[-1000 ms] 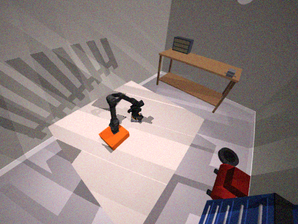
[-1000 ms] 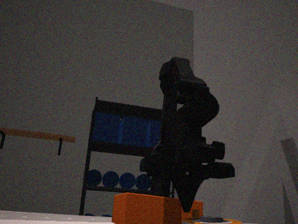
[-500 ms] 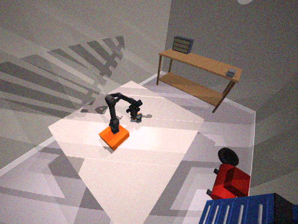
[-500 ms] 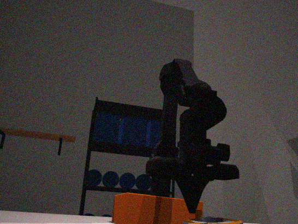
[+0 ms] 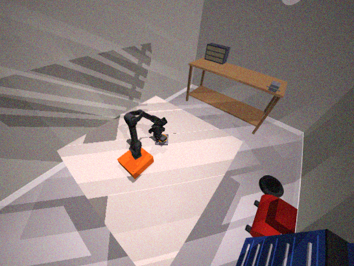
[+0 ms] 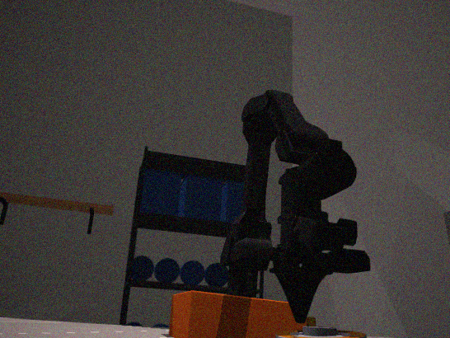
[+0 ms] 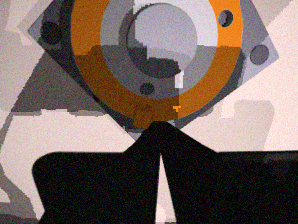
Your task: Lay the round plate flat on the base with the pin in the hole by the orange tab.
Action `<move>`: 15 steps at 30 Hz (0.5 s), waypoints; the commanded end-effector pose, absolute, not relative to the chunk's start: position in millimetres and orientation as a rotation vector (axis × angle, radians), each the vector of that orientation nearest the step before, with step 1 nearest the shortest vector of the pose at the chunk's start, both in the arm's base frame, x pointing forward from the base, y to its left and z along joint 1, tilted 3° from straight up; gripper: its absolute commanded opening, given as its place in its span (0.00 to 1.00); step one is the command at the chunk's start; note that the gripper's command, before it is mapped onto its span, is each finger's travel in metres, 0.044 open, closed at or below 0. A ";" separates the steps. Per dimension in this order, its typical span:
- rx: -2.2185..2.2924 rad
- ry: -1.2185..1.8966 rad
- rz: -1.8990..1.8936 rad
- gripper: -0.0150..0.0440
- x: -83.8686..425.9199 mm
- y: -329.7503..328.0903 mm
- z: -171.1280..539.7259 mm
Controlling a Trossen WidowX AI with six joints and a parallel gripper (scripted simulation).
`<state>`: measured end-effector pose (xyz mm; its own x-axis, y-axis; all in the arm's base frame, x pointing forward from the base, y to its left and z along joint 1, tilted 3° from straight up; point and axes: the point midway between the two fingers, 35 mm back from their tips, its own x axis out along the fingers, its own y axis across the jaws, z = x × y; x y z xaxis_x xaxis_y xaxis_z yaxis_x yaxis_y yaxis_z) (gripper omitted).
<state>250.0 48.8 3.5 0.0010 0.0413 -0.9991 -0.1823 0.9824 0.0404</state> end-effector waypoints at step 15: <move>-0.104 1.560 0.181 0.25 250.6 71.2 5.6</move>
